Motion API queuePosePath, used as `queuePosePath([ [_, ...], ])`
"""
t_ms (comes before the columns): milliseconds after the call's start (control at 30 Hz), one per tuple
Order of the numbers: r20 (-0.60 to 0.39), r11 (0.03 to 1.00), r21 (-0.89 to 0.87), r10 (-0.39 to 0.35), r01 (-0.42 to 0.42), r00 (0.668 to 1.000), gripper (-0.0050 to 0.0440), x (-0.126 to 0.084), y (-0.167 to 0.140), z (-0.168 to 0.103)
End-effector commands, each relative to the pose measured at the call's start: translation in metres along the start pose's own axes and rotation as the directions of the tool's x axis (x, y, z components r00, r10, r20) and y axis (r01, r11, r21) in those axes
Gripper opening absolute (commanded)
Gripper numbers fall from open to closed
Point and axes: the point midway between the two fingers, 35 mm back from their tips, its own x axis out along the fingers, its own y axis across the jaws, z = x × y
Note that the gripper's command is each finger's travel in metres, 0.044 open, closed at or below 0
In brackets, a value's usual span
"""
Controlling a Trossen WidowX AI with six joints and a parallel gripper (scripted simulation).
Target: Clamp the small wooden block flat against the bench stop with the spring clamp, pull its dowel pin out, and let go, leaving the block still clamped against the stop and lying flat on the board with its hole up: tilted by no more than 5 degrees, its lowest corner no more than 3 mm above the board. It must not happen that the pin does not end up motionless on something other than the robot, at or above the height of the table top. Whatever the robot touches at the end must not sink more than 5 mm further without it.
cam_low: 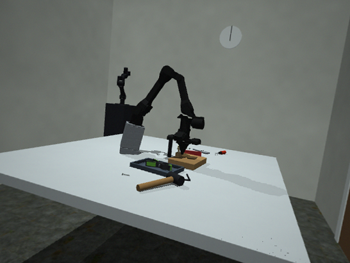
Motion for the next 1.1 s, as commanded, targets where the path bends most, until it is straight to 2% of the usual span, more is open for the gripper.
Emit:
queuePosePath([
  [0,-0.001,1.000,0.001,-0.003,0.003,1.000,0.0000,0.003,0.012,0.000],
  [467,0.000,1.000,0.000,0.009,-0.009,1.000,0.0000,-0.002,0.010,0.000],
  [1067,-0.001,1.000,0.001,0.000,0.000,1.000,0.0000,-0.045,0.011,0.000],
])
